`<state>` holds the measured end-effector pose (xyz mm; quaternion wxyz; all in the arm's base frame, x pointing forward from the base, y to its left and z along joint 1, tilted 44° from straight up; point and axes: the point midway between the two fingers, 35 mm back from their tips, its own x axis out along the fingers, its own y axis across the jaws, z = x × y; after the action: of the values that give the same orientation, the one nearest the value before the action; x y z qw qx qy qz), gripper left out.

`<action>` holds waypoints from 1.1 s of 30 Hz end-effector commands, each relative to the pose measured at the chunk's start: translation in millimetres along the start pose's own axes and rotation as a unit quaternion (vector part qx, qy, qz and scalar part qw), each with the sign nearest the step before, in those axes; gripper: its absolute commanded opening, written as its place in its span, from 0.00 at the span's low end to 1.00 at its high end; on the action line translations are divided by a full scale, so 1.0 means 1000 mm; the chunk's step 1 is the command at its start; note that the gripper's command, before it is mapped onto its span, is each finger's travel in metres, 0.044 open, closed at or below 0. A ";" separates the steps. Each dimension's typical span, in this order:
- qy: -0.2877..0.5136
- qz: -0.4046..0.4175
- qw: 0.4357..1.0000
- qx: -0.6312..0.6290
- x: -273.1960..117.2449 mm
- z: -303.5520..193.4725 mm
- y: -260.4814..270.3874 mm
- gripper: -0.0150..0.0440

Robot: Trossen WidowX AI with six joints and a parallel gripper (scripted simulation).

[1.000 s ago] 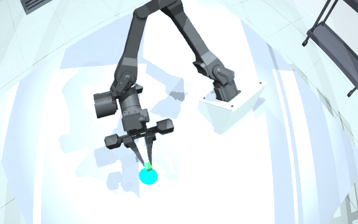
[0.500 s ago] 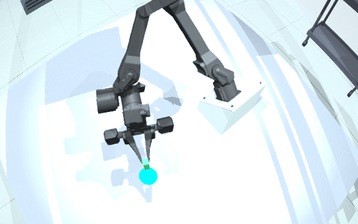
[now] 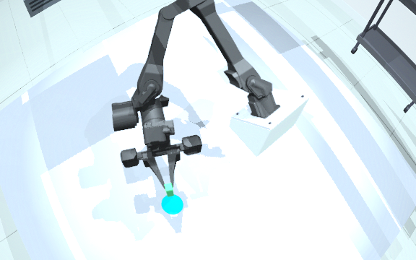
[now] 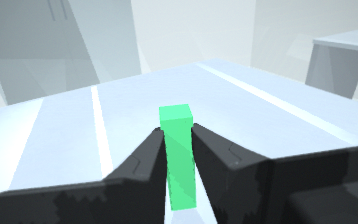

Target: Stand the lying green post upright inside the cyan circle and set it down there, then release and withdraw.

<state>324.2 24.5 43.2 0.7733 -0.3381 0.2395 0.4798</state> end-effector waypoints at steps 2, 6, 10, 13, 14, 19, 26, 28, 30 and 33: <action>-0.002 0.000 1.000 -0.003 0.001 -0.006 -0.001 0.29; 0.000 0.001 1.000 -0.004 0.003 -0.023 -0.003 0.29; 0.001 0.001 1.000 -0.004 0.004 -0.042 -0.003 0.29; 0.001 0.001 1.000 -0.004 0.005 -0.055 -0.003 0.29; 0.001 0.001 1.000 -0.004 0.006 -0.060 -0.003 0.29; 0.000 0.001 1.000 -0.003 0.008 -0.082 -0.001 0.29; 0.001 0.001 1.000 -0.001 0.010 -0.099 0.000 0.29; 0.003 0.002 1.000 0.001 0.012 -0.106 -0.001 0.29; 0.003 0.003 1.000 0.001 0.012 -0.109 -0.001 0.29; 0.003 0.003 1.000 0.001 0.012 -0.109 -0.001 0.29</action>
<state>323.7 -49.9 -36.2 0.7725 -0.3347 0.2467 0.4800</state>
